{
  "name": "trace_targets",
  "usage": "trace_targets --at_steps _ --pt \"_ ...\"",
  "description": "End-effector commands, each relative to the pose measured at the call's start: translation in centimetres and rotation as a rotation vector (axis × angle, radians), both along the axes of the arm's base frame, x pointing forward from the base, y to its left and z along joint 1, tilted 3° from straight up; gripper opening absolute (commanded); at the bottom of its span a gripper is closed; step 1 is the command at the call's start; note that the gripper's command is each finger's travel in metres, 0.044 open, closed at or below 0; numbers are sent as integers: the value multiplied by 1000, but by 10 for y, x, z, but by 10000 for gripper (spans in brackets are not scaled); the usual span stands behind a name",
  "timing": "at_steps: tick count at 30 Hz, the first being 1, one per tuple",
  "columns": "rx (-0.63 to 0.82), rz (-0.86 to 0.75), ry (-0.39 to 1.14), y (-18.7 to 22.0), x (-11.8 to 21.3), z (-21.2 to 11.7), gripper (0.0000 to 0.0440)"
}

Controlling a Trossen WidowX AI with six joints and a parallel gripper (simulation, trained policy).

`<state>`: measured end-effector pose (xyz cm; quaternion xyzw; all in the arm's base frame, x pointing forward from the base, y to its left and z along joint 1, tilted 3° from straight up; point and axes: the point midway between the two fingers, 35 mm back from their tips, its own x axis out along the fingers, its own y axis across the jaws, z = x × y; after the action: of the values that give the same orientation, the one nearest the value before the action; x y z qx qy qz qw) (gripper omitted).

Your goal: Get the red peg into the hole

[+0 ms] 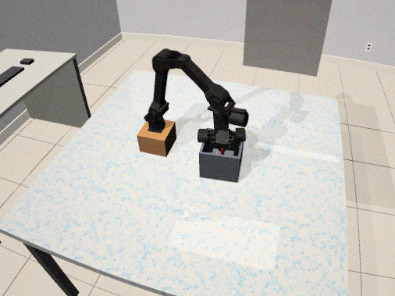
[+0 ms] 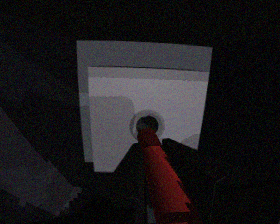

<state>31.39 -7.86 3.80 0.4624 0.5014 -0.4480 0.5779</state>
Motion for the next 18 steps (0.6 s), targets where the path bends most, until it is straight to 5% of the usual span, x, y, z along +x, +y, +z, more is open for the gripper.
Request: trace_targets --at_steps 1,9,18 --pt "3 14 16 -1 0 -9 3" --pt "12 38 52 -2 1 -18 113" --pt "73 48 71 -5 3 -15 119"
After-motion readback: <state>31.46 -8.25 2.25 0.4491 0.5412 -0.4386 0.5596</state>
